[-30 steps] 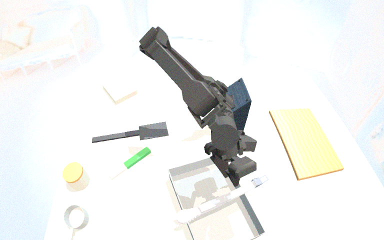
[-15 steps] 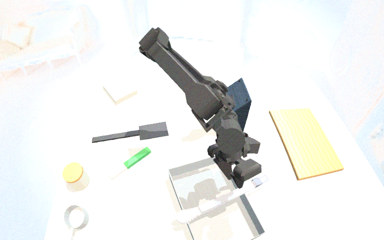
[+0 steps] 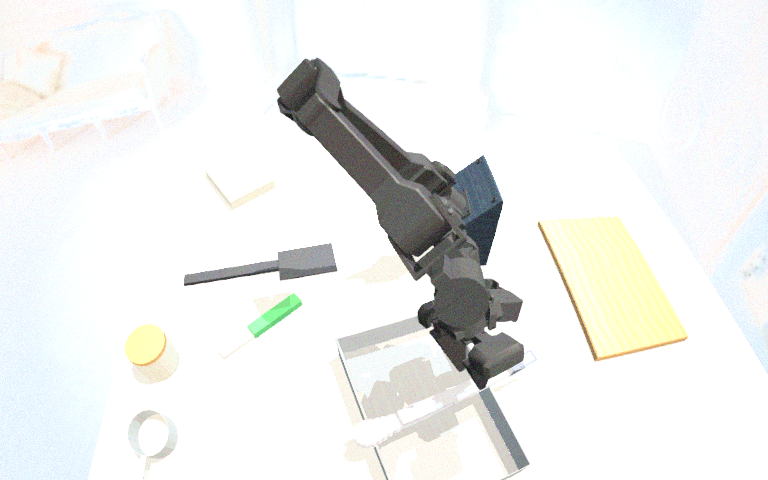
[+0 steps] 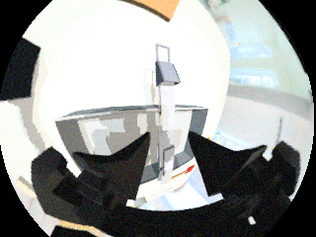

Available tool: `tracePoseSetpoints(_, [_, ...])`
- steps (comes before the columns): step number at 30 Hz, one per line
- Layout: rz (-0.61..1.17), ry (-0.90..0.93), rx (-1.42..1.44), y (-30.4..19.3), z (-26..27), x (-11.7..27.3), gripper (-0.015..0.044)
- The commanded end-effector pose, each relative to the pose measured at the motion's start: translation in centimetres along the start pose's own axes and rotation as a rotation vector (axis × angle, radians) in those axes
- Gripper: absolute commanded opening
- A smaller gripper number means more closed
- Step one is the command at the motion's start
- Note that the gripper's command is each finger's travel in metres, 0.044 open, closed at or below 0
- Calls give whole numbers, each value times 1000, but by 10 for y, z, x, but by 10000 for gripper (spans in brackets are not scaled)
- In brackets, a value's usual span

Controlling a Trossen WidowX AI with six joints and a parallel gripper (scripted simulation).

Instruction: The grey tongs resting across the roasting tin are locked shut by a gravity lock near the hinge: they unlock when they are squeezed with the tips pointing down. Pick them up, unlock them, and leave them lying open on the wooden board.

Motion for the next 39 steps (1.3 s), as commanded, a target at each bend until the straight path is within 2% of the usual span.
tracePoseSetpoints(1, [-3, -2, 3, 0, -1, -7, 260])
tracePoseSetpoints(33, [0, -4, 4, 0, 3, -58, 260])
tracePoseSetpoints(39, [3, -1, 1, 0, 2, -54, 103])
Point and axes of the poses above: the point midway between the two fingers, 35 mm back from their tips, its own x axis back along the fingers, its own z axis across the jaws, y = z × x, the point moved 9 cm from there along x, back along the fingers, and after that the axes turned 15 degrees about -x, right-handed, at the moved point
